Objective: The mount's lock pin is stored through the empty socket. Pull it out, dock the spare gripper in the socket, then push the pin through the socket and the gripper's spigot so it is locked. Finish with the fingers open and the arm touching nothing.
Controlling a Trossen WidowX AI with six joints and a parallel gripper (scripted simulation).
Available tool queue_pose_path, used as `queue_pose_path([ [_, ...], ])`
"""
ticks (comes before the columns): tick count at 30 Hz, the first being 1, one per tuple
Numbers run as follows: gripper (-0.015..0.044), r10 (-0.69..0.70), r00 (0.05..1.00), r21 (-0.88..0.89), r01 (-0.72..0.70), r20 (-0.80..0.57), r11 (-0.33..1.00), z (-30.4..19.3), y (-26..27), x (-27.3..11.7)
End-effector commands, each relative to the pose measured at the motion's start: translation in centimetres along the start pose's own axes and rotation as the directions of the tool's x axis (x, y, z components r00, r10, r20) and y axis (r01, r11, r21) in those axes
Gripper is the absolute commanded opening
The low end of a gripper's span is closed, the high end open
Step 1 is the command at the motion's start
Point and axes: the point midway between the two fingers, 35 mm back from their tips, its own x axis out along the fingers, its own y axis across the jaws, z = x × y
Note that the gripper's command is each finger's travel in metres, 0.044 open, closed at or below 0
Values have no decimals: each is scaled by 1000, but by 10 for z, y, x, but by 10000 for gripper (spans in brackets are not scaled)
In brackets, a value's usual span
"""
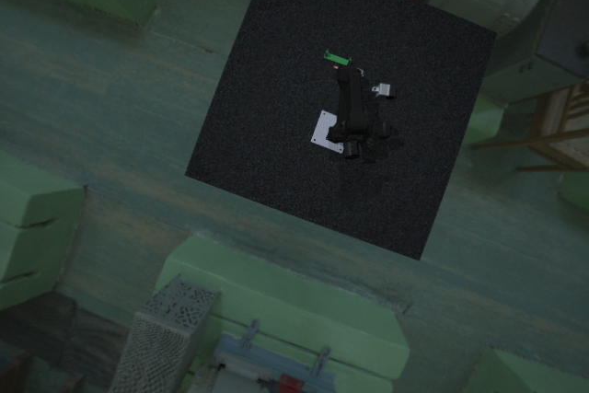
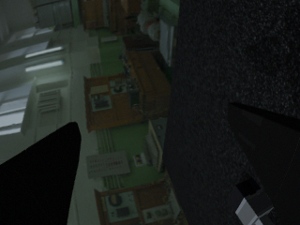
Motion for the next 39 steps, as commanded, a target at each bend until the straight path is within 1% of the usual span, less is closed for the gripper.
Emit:
queue_pose_path([
  [1, 374, -3, 1000, -1, 3, -4, 1000, 0, 0, 0],
  [4, 300, -43, 998, -24, 42, -56, 999, -5, -4, 1],
  [7, 300, -92, 985, -77, 81, -143, 994, -14, -4, 3],
  [11, 300, -186, 932, -207, 124, -312, 970, -30, -1, 4],
  [15, 300, -283, 841, -352, 120, -460, 928, -46, 2, 4],
  [19, 300, -380, 722, -492, 63, -579, 868, -60, 4, 4],
  [25, 300, -522, 508, -654, -112, -685, 748, -82, 5, 4],
  [30, 300, -633, 324, -711, -321, -703, 626, -101, 6, 5],
  [34, 300, -715, 187, -690, -505, -674, 518, -119, 5, 5],
  [39, 300, -805, 46, -573, -726, -591, 379, -145, 4, 5],
])
